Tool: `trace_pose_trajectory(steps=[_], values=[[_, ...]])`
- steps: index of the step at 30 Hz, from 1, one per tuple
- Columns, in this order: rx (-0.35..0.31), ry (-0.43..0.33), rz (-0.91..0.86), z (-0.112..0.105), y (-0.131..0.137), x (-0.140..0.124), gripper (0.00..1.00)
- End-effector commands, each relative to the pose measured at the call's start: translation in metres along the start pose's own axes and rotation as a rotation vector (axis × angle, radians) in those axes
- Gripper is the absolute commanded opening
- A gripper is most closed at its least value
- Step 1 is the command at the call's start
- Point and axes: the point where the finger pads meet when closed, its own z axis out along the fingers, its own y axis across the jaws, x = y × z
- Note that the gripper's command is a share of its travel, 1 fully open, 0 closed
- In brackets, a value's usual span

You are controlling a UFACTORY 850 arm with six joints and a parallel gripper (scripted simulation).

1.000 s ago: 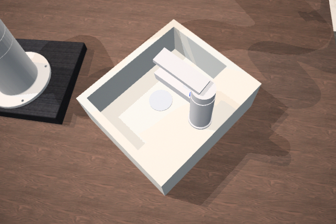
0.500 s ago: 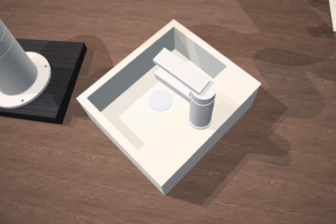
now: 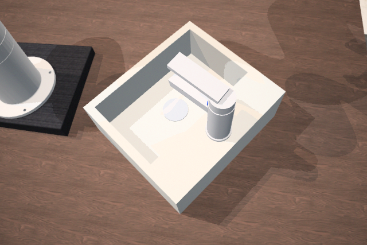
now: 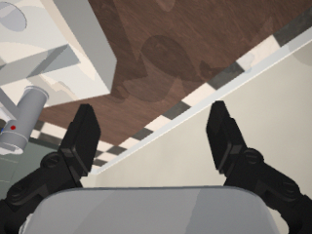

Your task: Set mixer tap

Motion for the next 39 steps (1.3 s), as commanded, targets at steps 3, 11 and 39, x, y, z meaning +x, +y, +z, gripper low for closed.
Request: trace_pose_trajectory(steps=[3, 11, 39], values=[[0.006, 0.043, -0.088, -0.011, -0.074, -0.048, 1.00], [0.011, 0.070, -0.147, -0.015, -0.128, -0.071, 1.00], [-0.016, 0.157, -0.331, -0.021, -0.297, -0.094, 1.00]])
